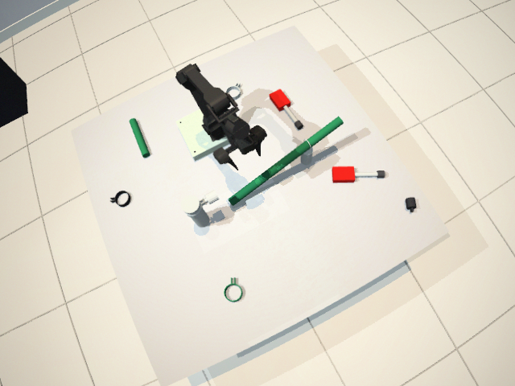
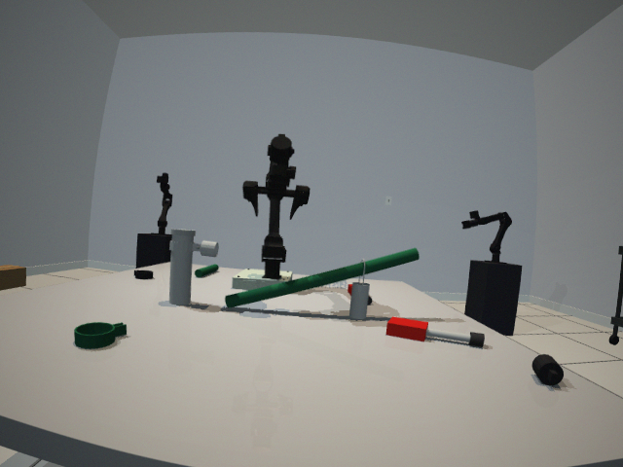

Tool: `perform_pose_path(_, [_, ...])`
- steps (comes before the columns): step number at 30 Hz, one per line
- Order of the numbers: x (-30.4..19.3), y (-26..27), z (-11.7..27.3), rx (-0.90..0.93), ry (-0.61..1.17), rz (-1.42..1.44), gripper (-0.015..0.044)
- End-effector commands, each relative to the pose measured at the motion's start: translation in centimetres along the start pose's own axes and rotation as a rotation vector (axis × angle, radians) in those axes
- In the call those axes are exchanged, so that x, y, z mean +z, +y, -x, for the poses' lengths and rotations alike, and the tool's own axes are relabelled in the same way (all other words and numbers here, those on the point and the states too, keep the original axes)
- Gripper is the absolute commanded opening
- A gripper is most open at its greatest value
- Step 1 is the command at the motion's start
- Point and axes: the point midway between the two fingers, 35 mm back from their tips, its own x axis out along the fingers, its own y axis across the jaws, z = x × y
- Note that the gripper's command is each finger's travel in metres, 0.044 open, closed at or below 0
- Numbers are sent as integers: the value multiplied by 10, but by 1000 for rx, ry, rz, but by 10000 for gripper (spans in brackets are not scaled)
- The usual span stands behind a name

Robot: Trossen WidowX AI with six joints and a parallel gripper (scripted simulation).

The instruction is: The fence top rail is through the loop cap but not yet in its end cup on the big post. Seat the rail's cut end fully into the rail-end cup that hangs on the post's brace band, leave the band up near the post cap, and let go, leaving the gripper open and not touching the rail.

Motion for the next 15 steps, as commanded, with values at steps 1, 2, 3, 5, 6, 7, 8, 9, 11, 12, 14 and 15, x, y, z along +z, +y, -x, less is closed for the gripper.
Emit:
perform_pose_path(1, [0,1,-1,-3,12,-60,440])
perform_pose_path(2, [-1,2,-5,-4,28,-104,440])
perform_pose_path(3, [-2,3,-10,-5,48,-163,440])
perform_pose_path(5, [-5,6,-22,-13,102,-314,440])
perform_pose_path(6, [-7,7,-28,-21,130,-402,440])
perform_pose_path(7, [-8,9,-34,-33,157,-492,440])
perform_pose_path(8, [-10,10,-40,-48,184,-582,440])
perform_pose_path(9, [-12,11,-46,-65,210,-673,440])
perform_pose_path(11, [-16,14,-59,-109,260,-852,440])
perform_pose_path(12, [-19,16,-65,-136,284,-940,440])
perform_pose_path(14, [-24,18,-76,-196,326,-1117,440])
perform_pose_path(15, [-27,20,-82,-230,344,-1205,440])
